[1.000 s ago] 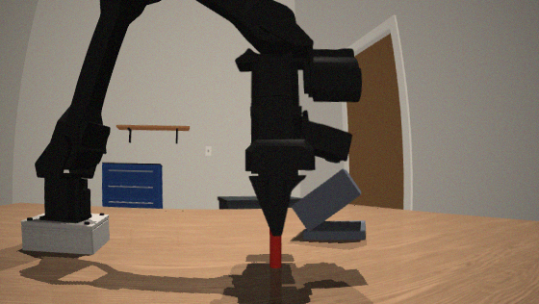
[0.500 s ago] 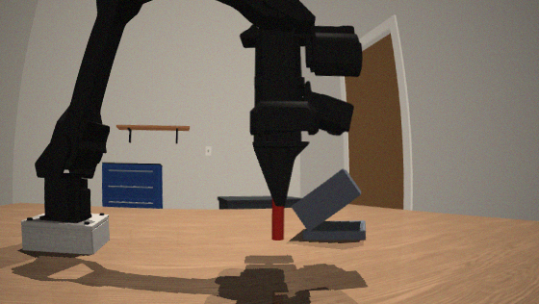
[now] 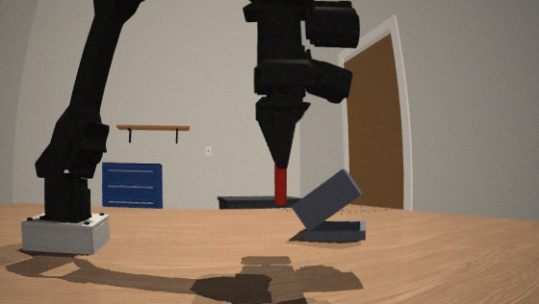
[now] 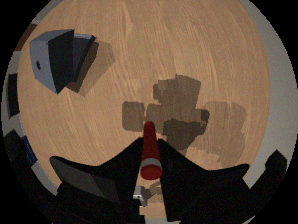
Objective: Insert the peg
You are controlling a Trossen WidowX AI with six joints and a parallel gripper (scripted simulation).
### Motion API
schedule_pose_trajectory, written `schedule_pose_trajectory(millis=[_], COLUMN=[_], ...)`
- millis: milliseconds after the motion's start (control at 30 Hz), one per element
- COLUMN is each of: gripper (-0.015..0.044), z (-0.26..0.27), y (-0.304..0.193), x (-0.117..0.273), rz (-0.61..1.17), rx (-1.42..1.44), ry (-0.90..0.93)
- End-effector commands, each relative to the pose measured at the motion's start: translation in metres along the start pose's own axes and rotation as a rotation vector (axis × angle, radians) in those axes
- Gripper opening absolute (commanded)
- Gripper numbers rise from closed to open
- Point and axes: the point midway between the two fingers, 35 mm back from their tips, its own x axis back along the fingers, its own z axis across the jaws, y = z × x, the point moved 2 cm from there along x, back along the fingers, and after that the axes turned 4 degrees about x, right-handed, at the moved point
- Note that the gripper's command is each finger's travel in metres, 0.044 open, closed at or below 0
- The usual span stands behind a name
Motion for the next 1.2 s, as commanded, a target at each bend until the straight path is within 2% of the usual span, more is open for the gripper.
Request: schedule_pose_trajectory(millis=[0, 1167], gripper=[0.0000, 0.0000], z=[0.002, 0.043], y=[0.001, 0.018], x=[0.003, 0.011], rz=[0.001, -0.043], rx=[0.010, 0.260], ry=[-0.011, -0.114])
